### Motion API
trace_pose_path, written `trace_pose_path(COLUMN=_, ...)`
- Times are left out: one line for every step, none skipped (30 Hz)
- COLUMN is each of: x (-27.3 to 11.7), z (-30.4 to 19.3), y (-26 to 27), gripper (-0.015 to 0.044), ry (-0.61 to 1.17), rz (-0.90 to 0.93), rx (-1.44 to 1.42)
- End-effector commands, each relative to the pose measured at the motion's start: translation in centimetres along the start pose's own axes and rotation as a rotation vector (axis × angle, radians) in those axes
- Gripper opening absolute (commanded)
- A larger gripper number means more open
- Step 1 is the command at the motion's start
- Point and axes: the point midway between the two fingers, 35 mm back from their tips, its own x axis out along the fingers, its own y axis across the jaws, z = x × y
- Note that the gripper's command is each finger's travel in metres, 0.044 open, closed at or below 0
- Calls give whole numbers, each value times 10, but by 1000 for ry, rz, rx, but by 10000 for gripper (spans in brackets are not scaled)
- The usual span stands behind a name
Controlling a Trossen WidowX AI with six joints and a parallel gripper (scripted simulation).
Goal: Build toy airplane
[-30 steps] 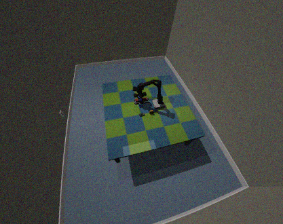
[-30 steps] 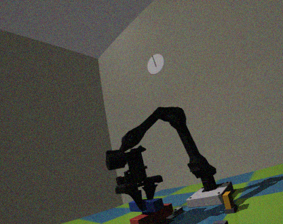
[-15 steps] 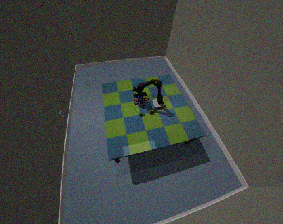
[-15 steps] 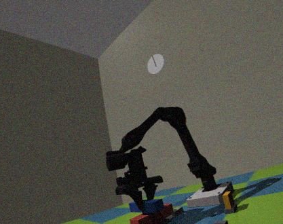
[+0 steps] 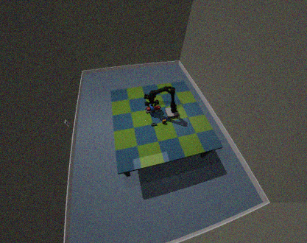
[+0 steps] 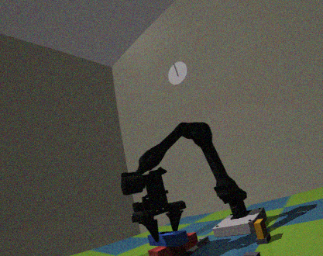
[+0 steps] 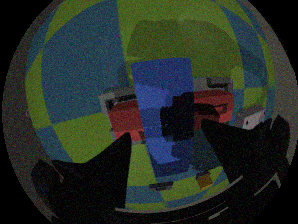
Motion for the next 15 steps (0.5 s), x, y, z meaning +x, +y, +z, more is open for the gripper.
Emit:
trace_pose_path(x=0, z=0, y=0, gripper=440, ry=0, rz=-1, rx=0)
trace_pose_path(x=0, z=0, y=0, gripper=440, ry=0, rz=-1, rx=0)
trace_pose_path(x=0, z=0, y=0, gripper=440, ry=0, rz=-1, rx=0)
trace_pose_path(x=0, z=0, y=0, gripper=440, ry=0, rz=-1, rx=0)
trace_pose_path(x=0, z=0, y=0, gripper=440, ry=0, rz=-1, rx=0)
trace_pose_path(x=0, z=0, y=0, gripper=440, ry=0, rz=-1, rx=0)
trace_pose_path(x=0, z=0, y=0, gripper=440, ry=0, rz=-1, rx=0)
trace_pose_path(x=-2, z=0, y=0, gripper=440, ry=0, rz=-1, rx=0)
trace_pose_path(x=-9, z=0, y=1, gripper=440, ry=0, rz=0, rx=0)
trace_pose_path(x=-21, z=1, y=2, gripper=440, ry=1, rz=0, rx=1)
trace_pose_path(x=-35, z=1, y=3, gripper=440, ry=1, rz=1, rx=1)
trace_pose_path(x=-50, z=1, y=3, gripper=440, ry=1, rz=1, rx=2)
trace_pose_path(x=-65, z=1, y=2, gripper=440, ry=2, rz=1, rx=3)
trace_pose_path(x=-76, z=1, y=1, gripper=440, ry=2, rz=2, rx=3)
trace_pose_path(x=-83, z=0, y=0, gripper=440, ry=2, rz=2, rx=3)
